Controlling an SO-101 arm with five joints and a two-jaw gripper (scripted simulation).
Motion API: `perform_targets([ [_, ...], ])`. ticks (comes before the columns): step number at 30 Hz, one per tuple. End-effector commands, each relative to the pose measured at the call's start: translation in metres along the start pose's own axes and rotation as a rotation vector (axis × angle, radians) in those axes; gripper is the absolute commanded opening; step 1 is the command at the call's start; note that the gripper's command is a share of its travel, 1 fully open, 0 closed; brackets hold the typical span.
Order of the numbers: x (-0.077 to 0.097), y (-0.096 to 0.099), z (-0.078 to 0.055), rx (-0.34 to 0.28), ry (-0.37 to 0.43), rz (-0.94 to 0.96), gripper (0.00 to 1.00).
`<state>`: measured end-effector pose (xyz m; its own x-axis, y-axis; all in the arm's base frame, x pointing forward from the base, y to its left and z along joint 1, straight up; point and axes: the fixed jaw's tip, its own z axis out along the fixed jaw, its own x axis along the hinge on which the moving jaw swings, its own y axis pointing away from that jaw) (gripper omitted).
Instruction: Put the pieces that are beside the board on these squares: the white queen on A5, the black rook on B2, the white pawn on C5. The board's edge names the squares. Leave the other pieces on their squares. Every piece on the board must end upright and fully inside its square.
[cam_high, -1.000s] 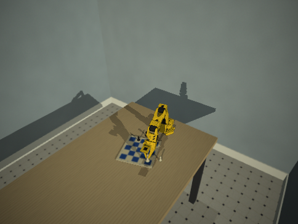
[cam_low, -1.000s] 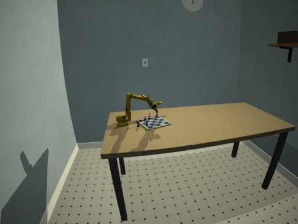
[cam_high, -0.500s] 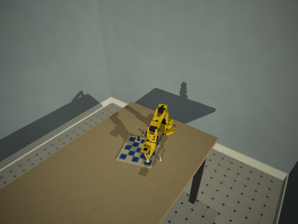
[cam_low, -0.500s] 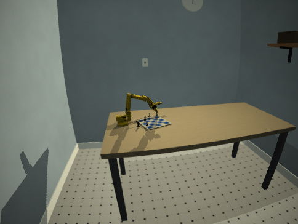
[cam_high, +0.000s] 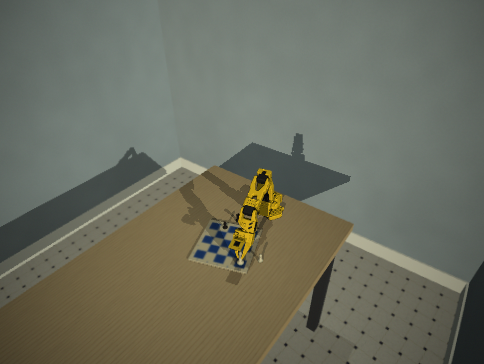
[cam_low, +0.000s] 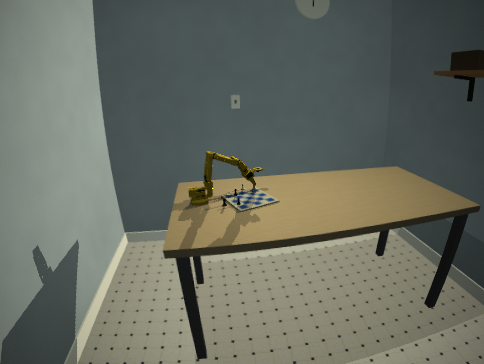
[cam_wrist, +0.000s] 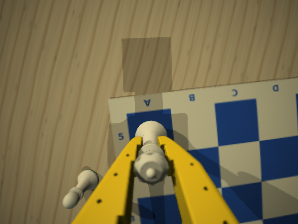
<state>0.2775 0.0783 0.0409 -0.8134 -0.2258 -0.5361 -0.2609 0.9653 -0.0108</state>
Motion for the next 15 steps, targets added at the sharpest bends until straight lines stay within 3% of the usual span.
perform_targets([
  [1,0.0032,0.0026,0.0006,-0.006,0.012,0.001,0.00],
  [15,-0.0015,0.0025,-0.0027,-0.006,0.012,0.002,0.00],
])
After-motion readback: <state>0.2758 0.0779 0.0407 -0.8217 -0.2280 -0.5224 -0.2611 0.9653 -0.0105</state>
